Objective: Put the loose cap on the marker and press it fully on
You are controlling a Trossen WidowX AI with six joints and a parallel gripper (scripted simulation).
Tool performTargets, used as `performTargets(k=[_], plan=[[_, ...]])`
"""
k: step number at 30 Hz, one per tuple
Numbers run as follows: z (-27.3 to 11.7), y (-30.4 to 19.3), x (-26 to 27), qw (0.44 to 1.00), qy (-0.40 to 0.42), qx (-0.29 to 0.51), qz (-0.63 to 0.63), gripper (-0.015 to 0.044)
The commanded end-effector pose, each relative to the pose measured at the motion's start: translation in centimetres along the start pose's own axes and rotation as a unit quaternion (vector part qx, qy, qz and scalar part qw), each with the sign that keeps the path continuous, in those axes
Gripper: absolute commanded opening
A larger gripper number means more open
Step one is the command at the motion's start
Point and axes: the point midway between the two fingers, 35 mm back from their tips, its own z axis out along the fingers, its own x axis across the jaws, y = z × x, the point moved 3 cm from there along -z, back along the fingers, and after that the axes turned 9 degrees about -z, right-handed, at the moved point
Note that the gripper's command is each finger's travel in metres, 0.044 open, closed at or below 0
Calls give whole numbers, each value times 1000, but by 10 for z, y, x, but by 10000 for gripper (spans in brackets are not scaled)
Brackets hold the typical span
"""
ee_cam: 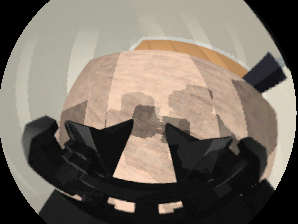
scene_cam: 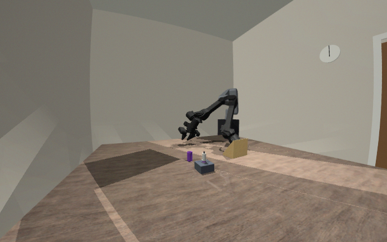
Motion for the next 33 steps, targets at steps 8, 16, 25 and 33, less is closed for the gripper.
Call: performTargets(k=[8,16,25,33], plan=[[-28,-82,156,922,169,229,-263,246],[-105,-134,222,764,224,275,-539,246],[-171,-168,244,609,183,242,-733,246],[-170,-170,244,607,182,241,-735,246]])
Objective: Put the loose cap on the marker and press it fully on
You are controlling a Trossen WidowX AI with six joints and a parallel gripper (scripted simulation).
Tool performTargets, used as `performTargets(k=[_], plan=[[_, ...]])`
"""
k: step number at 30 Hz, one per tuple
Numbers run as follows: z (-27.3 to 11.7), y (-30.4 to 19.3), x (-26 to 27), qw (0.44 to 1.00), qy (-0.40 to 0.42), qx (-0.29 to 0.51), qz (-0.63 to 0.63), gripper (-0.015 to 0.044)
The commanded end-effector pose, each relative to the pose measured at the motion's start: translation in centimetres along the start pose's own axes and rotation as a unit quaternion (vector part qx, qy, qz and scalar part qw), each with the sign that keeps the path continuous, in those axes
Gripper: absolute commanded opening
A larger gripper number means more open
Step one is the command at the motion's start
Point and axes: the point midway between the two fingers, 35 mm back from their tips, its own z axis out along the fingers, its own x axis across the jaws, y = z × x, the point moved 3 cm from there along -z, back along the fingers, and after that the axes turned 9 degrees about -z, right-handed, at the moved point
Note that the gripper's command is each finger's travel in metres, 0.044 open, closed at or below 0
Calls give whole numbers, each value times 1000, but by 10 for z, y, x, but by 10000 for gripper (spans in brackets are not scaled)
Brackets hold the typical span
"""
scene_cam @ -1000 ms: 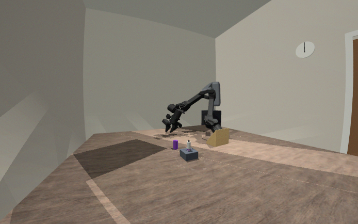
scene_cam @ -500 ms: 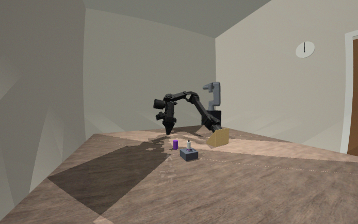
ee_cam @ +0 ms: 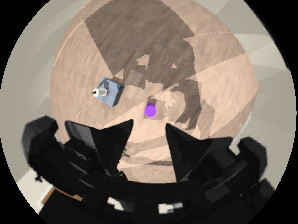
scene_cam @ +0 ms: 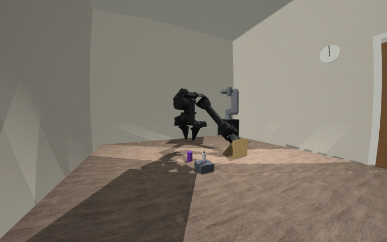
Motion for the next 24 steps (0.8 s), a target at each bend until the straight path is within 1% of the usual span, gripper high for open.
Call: performTargets(k=[1,4,9,12,24], plan=[[8,1,1,1000,-6,6,-7,246],[33,1,1,1000,-6,6,-7,246],[36,1,1,1000,-6,6,-7,246],[48,0,0,1000,-7,6,-6,246],[62,1,0,1000,-5,6,-6,246]])
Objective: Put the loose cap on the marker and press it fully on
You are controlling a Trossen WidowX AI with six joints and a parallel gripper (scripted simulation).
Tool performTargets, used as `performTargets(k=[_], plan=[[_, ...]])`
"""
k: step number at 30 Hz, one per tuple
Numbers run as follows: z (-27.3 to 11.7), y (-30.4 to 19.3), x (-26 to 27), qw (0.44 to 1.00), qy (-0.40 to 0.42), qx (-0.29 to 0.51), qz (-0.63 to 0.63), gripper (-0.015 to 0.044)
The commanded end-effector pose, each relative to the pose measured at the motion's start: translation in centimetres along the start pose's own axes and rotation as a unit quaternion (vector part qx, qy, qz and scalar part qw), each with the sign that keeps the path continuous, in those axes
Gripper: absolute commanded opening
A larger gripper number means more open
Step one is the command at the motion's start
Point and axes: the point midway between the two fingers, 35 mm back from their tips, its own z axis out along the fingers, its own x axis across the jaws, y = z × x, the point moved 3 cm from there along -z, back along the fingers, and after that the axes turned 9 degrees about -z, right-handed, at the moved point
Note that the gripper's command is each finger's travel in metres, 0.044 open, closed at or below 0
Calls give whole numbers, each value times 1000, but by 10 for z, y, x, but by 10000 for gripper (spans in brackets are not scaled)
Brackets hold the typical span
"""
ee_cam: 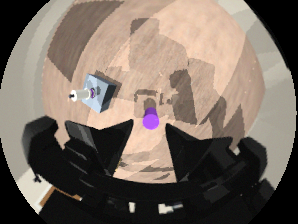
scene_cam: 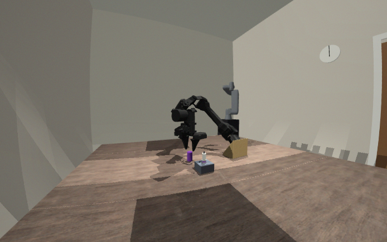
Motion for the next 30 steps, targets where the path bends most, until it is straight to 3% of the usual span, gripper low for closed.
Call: performTargets(k=[1,27,30], plan=[[8,-1,-1,1000,-2,2,-2,246],[47,-3,-2,1000,-4,3,-2,246],[47,-3,-2,1000,-4,3,-2,167]])
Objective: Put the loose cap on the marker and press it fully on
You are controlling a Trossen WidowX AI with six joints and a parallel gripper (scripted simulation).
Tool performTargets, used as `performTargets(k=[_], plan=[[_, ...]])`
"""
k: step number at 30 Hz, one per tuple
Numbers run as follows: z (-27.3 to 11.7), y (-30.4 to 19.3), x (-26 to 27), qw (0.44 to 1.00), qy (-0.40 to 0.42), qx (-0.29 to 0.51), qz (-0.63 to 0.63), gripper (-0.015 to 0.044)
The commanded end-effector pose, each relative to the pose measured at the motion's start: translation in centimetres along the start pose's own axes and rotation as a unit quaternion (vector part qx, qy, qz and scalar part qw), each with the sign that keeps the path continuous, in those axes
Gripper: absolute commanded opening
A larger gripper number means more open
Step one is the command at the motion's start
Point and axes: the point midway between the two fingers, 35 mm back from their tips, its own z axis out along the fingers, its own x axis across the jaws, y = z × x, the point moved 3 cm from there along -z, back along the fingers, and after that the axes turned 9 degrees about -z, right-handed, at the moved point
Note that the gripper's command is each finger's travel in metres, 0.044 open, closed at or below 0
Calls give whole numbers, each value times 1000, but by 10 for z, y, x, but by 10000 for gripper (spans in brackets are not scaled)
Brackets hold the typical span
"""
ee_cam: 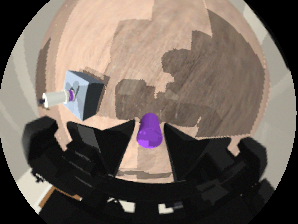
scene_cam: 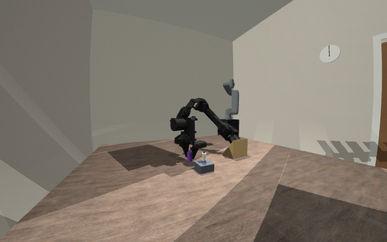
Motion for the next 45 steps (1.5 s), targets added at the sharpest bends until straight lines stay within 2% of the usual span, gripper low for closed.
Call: performTargets(k=[1,10,13,37,45], plan=[[3,-1,0,1000,-2,2,-3,141],[3,-1,0,1000,-2,2,-3,81],[-1,0,0,1000,-2,2,-3,2],[-58,0,1,1000,-1,2,-3,0],[-69,18,23,1000,3,-2,-4,0]])
